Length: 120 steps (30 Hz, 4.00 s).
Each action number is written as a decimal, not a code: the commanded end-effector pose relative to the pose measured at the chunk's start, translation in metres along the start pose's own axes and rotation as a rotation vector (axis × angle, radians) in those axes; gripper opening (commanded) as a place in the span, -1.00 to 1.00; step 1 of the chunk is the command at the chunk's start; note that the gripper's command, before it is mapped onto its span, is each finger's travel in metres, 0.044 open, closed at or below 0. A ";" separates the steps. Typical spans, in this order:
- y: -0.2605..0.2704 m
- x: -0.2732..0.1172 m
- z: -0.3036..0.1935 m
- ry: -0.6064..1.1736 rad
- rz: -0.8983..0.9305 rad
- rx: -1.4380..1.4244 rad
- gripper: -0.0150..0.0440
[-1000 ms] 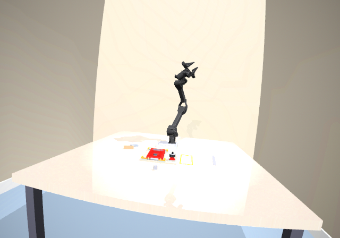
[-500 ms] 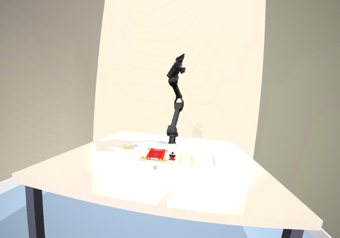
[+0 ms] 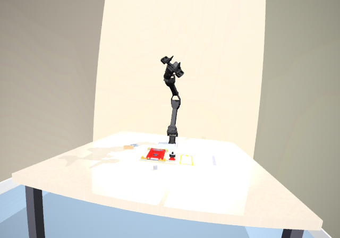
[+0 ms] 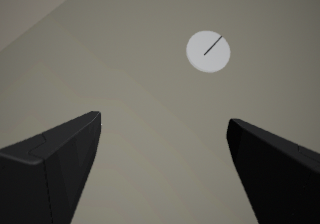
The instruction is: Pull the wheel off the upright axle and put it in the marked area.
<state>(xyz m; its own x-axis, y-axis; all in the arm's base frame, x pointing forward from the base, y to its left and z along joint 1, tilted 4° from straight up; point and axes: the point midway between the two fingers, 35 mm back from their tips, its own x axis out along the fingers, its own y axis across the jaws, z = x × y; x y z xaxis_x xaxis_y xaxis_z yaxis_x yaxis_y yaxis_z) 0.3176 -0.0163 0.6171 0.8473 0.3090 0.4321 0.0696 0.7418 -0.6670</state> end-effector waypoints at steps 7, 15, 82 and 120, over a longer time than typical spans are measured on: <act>0.072 0.028 -0.130 0.407 0.054 0.734 0.53; 0.144 0.020 -0.210 0.778 -0.025 1.209 0.53; 0.408 -0.206 -0.374 2.110 -1.461 1.523 0.53; 0.403 -0.201 -0.370 2.103 -1.462 1.534 -0.49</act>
<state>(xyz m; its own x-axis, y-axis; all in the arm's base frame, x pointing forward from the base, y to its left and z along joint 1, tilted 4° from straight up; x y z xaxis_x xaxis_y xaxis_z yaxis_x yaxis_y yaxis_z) 0.3688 0.0003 0.0332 -0.0337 -0.0281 -0.9990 0.9928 -0.1163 -0.0303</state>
